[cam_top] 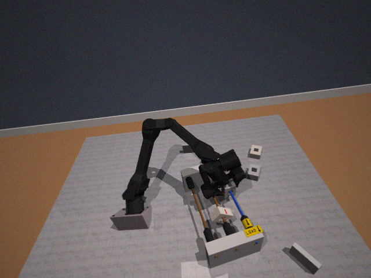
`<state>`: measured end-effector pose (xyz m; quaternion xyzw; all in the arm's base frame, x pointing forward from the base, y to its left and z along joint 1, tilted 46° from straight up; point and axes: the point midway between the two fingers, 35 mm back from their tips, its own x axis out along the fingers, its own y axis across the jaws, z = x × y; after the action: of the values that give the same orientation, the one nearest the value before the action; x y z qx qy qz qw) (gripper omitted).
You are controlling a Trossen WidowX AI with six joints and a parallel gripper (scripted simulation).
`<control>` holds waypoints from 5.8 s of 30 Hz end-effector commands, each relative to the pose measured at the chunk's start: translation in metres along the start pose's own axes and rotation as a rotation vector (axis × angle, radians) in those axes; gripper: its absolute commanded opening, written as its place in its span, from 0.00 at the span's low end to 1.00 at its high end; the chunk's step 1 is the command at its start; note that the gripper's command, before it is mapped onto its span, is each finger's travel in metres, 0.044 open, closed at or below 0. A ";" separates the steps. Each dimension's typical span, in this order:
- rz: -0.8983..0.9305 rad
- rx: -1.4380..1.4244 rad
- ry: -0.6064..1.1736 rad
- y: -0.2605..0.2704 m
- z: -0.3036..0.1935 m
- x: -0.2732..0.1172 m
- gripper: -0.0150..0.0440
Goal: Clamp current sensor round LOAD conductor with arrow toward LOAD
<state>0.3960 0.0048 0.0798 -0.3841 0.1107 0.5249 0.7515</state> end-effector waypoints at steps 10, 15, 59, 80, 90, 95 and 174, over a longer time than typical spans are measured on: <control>0.001 0.000 0.000 0.000 0.000 0.000 0.70; 0.001 0.000 0.000 0.000 0.000 0.000 0.70; 0.009 0.000 0.000 0.000 0.000 0.000 0.35; -0.012 0.003 -0.003 0.001 0.000 -0.001 0.25; -0.010 0.003 -0.002 0.003 0.000 0.004 0.25; -0.014 0.000 0.002 0.000 -0.001 0.000 0.48; 0.019 0.003 -0.001 0.000 -0.001 -0.001 0.25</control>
<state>0.3953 0.0036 0.0799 -0.3815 0.1148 0.5322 0.7470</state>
